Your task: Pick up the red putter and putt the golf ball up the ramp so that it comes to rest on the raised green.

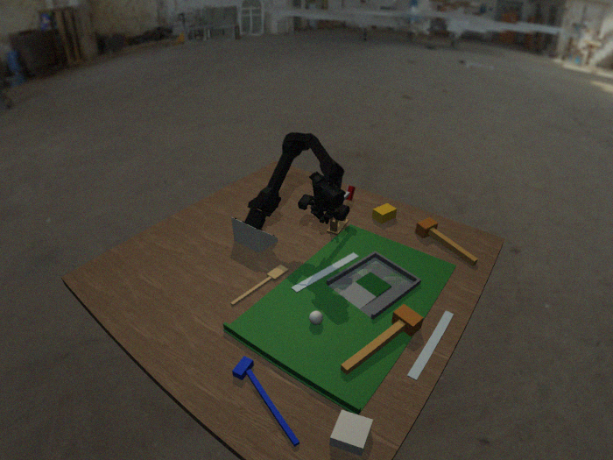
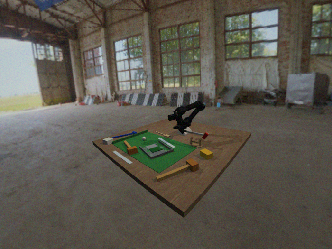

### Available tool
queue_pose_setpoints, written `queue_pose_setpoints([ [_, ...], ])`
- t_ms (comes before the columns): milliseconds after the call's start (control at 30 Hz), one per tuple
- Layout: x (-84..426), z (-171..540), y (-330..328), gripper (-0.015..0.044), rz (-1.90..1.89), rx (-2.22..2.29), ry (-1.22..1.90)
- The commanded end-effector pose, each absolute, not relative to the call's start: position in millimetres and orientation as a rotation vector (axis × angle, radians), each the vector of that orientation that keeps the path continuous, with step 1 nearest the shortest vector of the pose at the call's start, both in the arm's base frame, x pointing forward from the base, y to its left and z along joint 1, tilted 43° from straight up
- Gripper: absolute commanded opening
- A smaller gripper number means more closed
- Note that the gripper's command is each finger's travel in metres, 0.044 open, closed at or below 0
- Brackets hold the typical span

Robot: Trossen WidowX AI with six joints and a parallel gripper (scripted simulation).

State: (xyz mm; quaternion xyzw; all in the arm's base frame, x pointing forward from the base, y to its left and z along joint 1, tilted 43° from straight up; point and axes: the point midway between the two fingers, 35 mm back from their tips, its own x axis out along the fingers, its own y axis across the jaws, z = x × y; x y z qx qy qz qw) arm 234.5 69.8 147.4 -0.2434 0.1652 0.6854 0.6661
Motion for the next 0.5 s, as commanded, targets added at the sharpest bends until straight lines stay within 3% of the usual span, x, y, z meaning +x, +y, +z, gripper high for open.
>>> queue_pose_setpoints([
  [0,232,163,57,0.0,1.545,-0.538,0.373],
  [467,256,140,12,0.0,1.408,-0.35,0.63],
])
